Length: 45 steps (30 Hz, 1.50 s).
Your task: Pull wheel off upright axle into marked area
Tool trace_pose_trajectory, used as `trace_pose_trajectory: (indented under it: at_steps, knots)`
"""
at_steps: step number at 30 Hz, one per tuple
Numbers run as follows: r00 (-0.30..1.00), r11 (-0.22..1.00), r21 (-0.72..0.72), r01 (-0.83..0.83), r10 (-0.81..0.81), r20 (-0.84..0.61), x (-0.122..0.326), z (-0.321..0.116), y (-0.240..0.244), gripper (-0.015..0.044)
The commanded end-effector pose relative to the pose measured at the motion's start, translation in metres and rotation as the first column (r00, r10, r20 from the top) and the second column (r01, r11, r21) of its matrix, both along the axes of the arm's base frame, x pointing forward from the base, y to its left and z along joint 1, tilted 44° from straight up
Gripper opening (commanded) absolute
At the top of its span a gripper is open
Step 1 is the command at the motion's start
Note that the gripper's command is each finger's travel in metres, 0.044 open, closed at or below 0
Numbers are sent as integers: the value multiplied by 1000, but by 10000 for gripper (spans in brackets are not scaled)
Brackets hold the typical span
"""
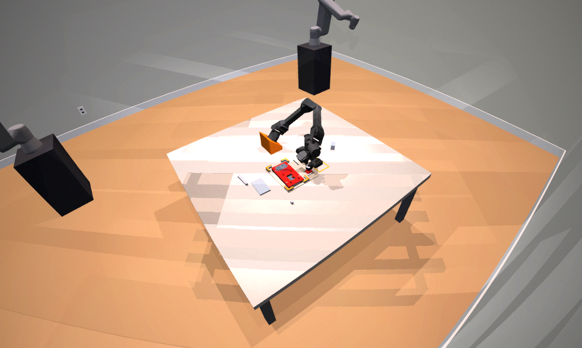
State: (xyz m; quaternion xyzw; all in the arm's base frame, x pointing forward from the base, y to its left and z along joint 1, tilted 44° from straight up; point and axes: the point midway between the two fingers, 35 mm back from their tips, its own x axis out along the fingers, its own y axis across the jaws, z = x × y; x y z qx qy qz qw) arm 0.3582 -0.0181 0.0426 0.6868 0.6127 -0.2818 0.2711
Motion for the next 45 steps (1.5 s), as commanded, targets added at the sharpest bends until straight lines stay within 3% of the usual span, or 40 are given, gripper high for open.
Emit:
trace_pose_trajectory:
  at_steps: [1,45]
  knots:
    - [1000,1000,-3,2,-2,1,0,1,-3,0]
    - [1000,1000,-2,6,-6,2,-2,12,-13,0]
